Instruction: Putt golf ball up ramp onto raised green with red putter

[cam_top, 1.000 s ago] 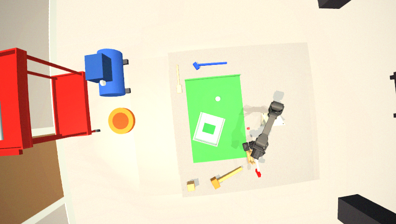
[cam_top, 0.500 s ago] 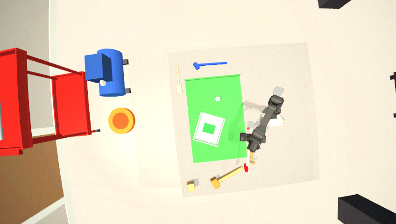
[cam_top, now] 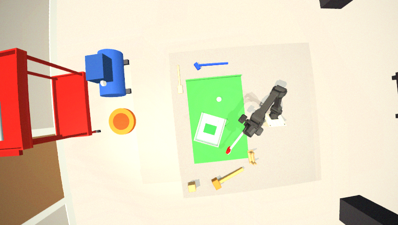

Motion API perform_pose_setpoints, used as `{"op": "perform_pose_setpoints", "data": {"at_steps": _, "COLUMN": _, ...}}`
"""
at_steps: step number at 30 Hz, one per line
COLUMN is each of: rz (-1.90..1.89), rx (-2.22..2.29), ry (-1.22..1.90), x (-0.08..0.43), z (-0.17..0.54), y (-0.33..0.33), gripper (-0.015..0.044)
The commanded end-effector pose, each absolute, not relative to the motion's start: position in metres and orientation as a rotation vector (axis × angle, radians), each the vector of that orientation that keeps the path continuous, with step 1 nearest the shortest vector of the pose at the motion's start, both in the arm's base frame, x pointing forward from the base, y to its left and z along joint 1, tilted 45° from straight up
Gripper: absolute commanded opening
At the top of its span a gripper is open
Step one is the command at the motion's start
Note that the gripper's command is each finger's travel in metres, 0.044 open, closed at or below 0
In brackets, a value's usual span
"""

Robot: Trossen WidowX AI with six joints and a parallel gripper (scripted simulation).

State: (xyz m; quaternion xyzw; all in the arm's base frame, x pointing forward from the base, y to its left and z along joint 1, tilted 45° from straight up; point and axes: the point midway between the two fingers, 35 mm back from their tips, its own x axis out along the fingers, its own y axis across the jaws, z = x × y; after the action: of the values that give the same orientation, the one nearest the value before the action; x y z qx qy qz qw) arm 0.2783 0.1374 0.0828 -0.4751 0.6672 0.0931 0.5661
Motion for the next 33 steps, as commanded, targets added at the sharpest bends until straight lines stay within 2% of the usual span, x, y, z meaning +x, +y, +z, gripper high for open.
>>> {"op": "perform_pose_setpoints", "data": {"at_steps": 1, "rz": 0.106, "rx": -1.030, "ry": 1.537, "x": 0.279, "z": 0.103, "y": 0.121, "gripper": 0.0000}}
{"op": "perform_pose_setpoints", "data": {"at_steps": 13, "rz": -0.271, "rx": -0.731, "ry": 1.429, "x": 0.272, "z": 0.161, "y": 0.059, "gripper": 0.0000}}
{"op": "perform_pose_setpoints", "data": {"at_steps": 26, "rz": -0.648, "rx": -0.404, "ry": 1.245, "x": 0.242, "z": 0.214, "y": -0.006, "gripper": 0.0000}}
{"op": "perform_pose_setpoints", "data": {"at_steps": 33, "rz": -0.698, "rx": -0.364, "ry": 1.224, "x": 0.238, "z": 0.218, "y": -0.014, "gripper": 0.0000}}
